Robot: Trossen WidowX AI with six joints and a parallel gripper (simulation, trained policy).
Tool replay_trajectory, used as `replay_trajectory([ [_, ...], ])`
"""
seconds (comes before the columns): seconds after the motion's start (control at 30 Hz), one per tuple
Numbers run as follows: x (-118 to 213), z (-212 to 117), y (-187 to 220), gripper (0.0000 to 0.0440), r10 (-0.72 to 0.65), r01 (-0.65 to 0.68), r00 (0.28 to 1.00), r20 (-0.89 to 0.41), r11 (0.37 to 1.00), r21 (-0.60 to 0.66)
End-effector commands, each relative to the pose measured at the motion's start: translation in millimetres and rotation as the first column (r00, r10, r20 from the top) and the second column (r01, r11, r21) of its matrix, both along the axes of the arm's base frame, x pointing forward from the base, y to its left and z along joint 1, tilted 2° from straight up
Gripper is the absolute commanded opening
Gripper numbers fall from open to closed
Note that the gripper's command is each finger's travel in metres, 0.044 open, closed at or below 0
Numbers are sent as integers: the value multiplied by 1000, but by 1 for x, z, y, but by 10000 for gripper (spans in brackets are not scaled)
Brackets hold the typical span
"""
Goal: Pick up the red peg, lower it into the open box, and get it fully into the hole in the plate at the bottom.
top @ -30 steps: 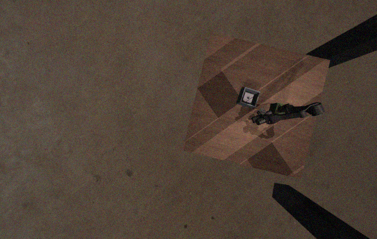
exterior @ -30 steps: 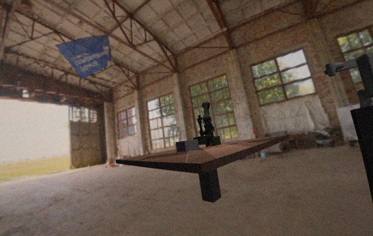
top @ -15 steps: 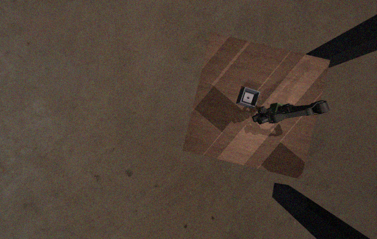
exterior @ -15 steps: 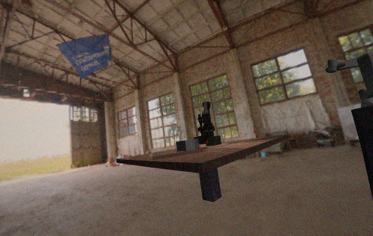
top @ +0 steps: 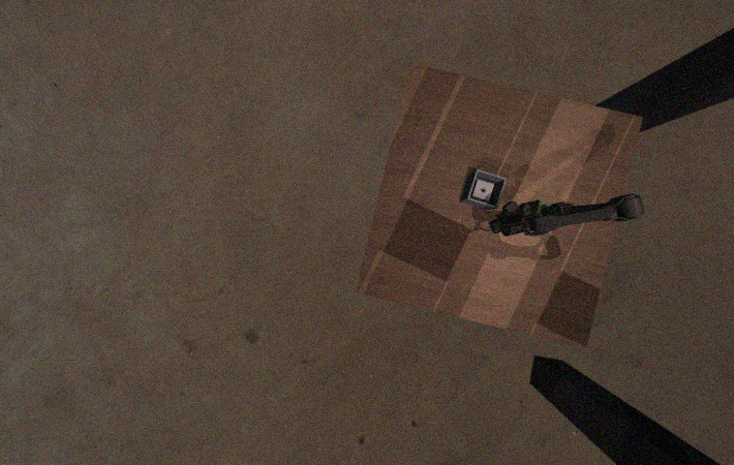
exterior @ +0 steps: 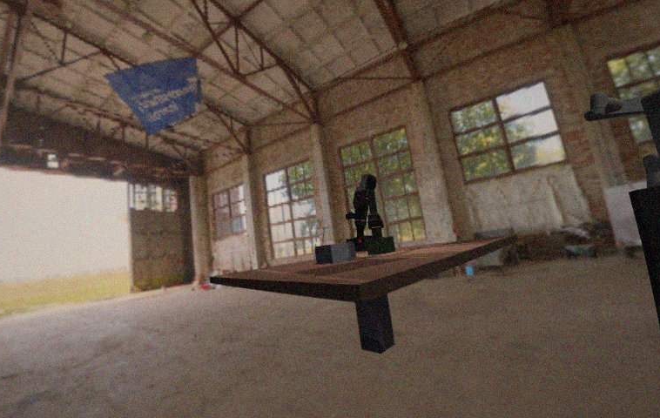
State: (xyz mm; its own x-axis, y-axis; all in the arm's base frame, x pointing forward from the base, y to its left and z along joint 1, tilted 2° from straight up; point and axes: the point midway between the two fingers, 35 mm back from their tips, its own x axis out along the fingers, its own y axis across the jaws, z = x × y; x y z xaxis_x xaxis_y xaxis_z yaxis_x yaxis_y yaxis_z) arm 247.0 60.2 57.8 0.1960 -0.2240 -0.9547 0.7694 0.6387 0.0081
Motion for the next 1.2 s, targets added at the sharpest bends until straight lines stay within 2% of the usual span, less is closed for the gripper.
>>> replay_trajectory([
  [0.0,14,14,-9,0,1,0,1000,23,1000,-15],
  [0.57,50,32,-66,0,-77,78,997,26,997,-15],
  [1.17,75,12,-121,0,-172,172,985,8,985,32],
])
